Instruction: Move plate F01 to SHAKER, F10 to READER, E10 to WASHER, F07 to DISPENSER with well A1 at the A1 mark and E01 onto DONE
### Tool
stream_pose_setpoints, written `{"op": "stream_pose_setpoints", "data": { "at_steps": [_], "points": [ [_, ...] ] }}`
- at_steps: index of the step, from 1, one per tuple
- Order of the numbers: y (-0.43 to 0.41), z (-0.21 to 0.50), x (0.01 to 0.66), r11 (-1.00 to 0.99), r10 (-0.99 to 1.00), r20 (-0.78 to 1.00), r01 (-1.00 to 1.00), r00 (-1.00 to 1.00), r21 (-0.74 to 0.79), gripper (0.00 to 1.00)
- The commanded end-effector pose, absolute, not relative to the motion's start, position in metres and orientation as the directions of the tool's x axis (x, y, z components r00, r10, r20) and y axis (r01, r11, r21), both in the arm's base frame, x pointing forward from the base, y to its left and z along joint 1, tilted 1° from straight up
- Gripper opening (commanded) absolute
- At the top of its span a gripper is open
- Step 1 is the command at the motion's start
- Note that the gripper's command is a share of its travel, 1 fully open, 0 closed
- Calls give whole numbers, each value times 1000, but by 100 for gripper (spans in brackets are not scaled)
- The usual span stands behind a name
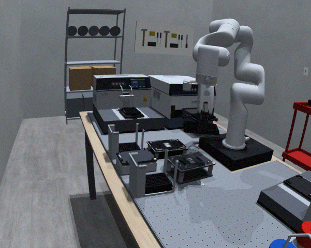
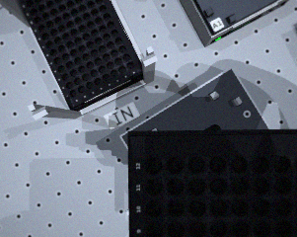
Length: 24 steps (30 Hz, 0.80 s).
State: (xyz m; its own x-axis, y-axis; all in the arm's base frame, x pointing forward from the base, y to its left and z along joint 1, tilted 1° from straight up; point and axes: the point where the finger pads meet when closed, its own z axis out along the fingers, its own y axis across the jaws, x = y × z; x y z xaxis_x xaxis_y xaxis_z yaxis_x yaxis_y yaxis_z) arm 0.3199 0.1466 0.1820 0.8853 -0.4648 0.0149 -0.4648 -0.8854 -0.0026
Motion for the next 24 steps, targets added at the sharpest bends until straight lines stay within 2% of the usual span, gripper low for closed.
{"op": "stream_pose_setpoints", "data": {
  "at_steps": [1,24],
  "points": [
    [141,183,330,-897,-442,16,-442,897,-6,0],
    [105,184,377,-943,-333,17,-333,943,-3,0]
  ]
}}
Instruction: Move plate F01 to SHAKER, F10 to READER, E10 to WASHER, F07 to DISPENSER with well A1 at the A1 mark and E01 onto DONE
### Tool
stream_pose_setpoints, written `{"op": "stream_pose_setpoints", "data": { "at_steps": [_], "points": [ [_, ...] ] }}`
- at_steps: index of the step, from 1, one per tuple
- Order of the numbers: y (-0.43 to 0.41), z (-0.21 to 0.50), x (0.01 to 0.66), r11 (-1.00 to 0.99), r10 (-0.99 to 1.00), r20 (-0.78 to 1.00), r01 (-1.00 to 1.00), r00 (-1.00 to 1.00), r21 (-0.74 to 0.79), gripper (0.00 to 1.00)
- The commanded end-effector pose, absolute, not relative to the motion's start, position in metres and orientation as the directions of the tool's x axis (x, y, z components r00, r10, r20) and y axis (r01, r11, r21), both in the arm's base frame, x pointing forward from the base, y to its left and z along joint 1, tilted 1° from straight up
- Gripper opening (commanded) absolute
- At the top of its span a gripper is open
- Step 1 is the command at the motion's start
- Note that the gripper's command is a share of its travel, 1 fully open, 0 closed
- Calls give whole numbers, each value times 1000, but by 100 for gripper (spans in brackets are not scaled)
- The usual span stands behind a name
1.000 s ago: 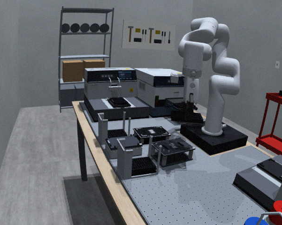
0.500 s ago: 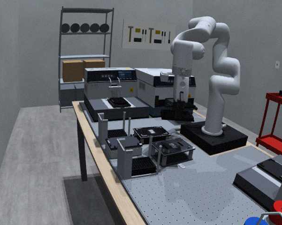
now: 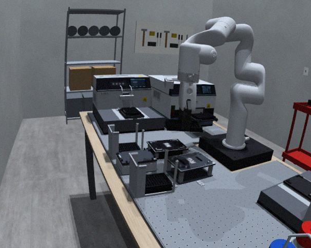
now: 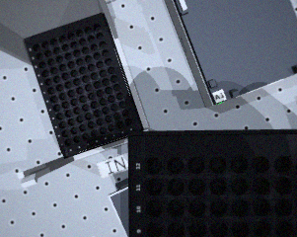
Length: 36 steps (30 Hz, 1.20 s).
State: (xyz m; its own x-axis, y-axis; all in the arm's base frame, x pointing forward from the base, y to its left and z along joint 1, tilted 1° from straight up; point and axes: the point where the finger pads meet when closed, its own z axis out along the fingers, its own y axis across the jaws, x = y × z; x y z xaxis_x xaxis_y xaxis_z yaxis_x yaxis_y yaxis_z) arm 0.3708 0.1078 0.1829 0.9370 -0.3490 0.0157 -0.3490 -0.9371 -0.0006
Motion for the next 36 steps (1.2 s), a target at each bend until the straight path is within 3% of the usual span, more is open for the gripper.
{"op": "stream_pose_setpoints", "data": {
  "at_steps": [1,36],
  "points": [
    [103,184,380,-947,-322,17,-322,947,-3,0],
    [40,186,462,-992,-124,18,-124,992,1,0]
  ]
}}
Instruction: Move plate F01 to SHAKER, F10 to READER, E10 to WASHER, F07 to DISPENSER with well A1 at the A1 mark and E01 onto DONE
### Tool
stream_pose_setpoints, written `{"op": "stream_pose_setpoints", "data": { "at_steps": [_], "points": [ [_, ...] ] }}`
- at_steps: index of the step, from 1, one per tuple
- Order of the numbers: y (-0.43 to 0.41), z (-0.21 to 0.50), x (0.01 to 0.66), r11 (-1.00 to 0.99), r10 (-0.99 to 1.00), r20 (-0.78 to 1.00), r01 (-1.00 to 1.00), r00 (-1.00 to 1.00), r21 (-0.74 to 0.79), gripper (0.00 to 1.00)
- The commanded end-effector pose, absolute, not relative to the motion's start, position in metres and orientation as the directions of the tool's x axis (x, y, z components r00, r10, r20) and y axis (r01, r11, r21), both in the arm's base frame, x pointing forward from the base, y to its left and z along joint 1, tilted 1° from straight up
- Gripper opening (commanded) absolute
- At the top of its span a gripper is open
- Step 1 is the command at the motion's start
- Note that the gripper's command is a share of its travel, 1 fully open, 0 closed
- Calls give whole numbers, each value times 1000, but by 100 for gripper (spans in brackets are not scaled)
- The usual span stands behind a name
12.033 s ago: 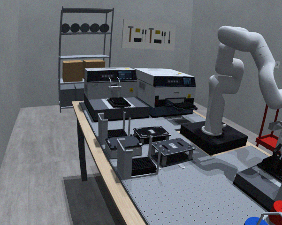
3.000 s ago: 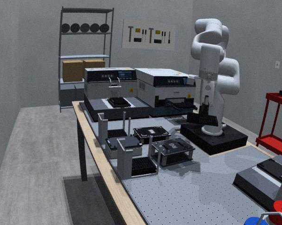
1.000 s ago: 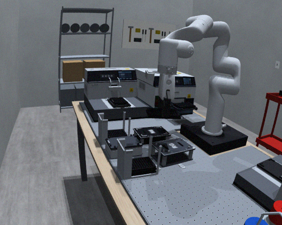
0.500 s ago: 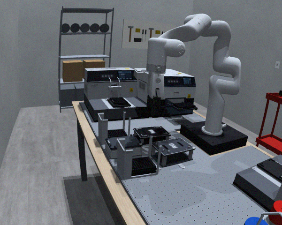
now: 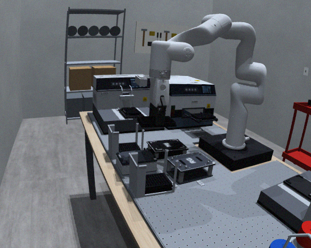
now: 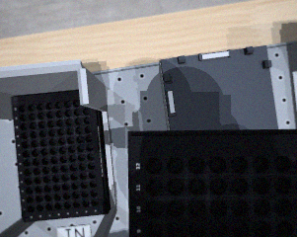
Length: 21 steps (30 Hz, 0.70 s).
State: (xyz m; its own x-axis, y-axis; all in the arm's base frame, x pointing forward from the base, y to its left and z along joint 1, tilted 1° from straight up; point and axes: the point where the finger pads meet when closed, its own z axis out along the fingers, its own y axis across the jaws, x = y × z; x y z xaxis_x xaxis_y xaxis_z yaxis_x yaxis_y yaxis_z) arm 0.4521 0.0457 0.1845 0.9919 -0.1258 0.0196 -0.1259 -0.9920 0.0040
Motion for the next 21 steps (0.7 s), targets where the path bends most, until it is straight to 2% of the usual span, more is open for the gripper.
{"op": "stream_pose_setpoints", "data": {
  "at_steps": [1,12,21],
  "points": [
    [38,186,464,-992,-124,18,-124,992,1,0],
    [17,186,491,-1000,-8,18,-8,1000,3,0],
    [3,187,510,-1000,-5,18,-5,1000,3,0]
  ]
}}
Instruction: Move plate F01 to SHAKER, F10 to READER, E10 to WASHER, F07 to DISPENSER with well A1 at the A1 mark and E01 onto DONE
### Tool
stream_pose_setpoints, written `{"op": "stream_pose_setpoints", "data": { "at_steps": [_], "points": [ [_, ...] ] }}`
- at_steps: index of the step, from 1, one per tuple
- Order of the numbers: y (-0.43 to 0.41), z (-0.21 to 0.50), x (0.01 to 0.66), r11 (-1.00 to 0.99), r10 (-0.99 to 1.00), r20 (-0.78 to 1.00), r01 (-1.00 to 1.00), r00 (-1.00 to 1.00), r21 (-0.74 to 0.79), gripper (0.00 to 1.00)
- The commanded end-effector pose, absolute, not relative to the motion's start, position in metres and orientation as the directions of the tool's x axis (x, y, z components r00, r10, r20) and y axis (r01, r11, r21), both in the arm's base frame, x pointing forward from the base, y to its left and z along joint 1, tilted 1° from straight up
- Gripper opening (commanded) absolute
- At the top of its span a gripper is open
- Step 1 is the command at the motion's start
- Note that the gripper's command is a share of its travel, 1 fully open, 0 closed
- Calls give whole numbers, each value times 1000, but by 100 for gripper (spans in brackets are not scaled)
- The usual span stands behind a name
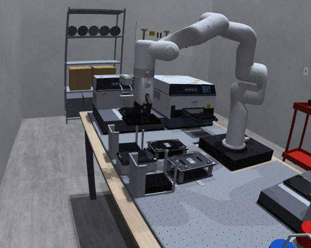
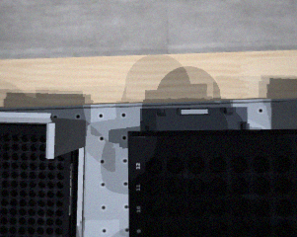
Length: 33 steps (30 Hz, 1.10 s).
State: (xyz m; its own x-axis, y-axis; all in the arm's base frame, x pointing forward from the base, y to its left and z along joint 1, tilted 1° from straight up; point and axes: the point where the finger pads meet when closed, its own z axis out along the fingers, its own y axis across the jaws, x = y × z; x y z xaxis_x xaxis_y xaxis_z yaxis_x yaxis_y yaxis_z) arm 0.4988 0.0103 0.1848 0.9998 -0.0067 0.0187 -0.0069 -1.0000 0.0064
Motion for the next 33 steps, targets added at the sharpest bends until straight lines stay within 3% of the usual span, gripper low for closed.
{"op": "stream_pose_setpoints", "data": {
  "at_steps": [1,33],
  "points": [
    [2,187,511,-1000,-5,18,-5,1000,3,0],
    [2,176,512,-1000,-5,18,-5,1000,3,0]
  ]
}}
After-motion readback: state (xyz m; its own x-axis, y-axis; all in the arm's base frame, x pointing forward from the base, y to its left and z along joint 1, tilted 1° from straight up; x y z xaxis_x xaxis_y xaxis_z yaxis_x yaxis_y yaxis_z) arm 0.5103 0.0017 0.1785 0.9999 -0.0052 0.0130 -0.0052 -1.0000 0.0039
